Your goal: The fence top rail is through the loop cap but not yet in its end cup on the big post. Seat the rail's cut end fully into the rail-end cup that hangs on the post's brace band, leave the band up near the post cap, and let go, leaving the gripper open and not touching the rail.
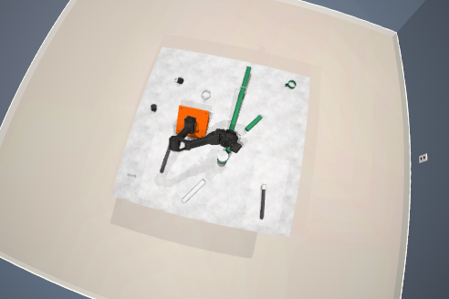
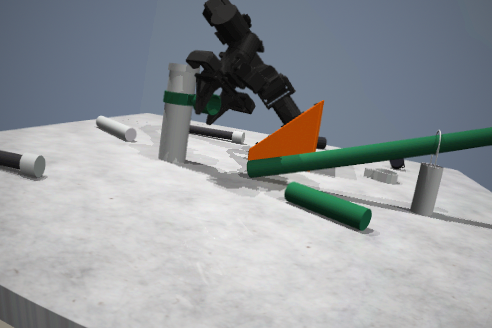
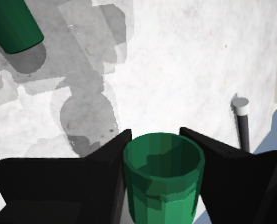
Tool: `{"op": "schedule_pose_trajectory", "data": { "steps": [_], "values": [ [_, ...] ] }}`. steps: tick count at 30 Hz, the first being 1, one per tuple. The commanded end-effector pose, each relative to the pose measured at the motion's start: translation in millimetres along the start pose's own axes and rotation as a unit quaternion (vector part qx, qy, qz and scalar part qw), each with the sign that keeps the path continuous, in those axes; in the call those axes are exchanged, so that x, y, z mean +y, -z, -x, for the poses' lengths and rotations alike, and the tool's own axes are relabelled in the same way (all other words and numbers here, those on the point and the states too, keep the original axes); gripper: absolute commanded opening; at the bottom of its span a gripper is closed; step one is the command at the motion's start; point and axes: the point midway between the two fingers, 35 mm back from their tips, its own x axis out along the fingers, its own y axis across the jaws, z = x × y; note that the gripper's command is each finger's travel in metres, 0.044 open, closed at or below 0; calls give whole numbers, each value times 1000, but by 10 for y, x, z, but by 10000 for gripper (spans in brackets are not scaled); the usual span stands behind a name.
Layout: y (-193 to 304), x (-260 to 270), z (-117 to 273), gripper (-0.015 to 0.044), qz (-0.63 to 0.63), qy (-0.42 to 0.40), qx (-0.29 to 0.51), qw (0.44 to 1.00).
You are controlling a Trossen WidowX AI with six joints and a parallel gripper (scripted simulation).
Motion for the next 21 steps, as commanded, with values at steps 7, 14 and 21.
{"op": "schedule_pose_trajectory", "data": {
  "steps": [7,14,21],
  "values": [
    [-5,38,24,0,22,1,-15,1000],
    [-1,80,48,0,45,1,-29,999],
    [5,122,71,0,68,1,-42,997]
  ]
}}
